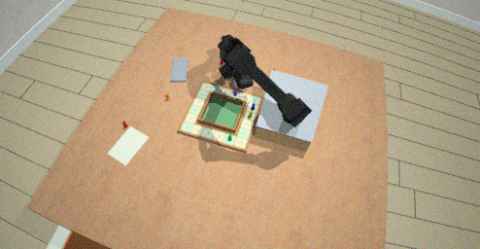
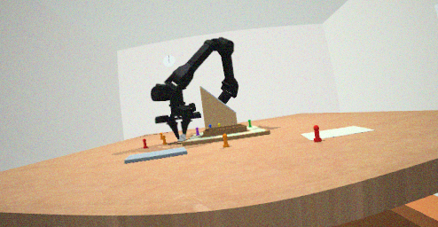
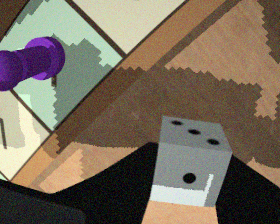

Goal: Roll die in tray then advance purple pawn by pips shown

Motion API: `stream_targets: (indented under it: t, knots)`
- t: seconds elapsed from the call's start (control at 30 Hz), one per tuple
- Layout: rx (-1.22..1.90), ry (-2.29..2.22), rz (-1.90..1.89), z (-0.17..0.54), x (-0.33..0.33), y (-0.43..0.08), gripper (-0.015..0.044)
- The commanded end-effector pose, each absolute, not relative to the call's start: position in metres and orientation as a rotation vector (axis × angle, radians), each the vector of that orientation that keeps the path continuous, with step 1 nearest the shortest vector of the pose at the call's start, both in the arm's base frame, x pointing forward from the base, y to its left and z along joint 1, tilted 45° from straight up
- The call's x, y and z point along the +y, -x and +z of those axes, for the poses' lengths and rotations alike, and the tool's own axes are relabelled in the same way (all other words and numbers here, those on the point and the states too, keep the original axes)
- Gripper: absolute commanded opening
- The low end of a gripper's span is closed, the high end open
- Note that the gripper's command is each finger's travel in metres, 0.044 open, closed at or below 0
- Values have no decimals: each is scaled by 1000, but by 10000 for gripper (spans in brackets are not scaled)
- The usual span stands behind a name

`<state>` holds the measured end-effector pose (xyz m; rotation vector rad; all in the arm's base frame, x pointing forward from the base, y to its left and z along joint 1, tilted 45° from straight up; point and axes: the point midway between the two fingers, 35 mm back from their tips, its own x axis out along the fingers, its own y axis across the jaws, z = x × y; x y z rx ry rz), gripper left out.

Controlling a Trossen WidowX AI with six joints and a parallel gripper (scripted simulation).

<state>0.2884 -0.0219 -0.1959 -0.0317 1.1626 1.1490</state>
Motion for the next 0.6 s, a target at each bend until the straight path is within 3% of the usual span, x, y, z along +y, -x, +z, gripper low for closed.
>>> stream_targets:
  t: [0.0,0.07,0.57]
  knots:
    - [1159,27,1147,-196,-21,-289,51]
    - [1161,25,1130,-193,-25,-291,0]
    - [1185,19,1115,-134,-85,-296,0]
